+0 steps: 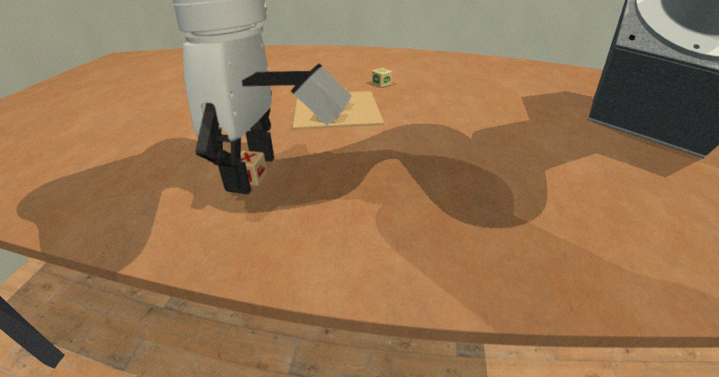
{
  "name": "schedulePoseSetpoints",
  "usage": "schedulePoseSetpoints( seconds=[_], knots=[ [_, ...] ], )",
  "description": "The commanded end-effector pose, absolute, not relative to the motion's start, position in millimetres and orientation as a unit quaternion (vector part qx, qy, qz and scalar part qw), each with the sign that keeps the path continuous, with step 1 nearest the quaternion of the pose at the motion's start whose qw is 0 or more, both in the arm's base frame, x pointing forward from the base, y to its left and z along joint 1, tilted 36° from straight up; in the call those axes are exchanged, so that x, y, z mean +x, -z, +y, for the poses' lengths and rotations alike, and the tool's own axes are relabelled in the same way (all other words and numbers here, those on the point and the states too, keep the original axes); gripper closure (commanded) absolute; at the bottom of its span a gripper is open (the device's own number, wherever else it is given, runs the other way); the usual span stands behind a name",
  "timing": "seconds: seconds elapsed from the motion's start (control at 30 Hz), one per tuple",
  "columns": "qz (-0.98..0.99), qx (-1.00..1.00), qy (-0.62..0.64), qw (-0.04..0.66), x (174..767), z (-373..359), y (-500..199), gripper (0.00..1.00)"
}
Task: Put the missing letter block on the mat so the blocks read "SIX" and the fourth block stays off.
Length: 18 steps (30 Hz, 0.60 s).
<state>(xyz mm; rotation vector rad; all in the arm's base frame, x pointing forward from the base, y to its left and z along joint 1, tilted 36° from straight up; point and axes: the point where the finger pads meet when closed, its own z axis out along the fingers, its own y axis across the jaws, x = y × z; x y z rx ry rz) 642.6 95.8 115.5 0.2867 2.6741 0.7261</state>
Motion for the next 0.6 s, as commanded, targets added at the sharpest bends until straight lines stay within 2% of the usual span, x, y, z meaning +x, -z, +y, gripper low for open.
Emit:
schedulePoseSetpoints(
  seconds=[0.0, 0.3, 0.33, 0.57],
  knots=[
    [0.945, 0.101, -0.257, 0.178, 643.0, 95.5, -116.2, 0.31],
    [0.945, 0.101, -0.257, 0.178, 643.0, 95.5, -116.2, 0.31],
    [0.945, 0.101, -0.257, 0.178, 643.0, 95.5, -116.2, 0.53],
    [0.945, 0.101, -0.257, 0.178, 643.0, 95.5, -116.2, 0.53]
  ],
)
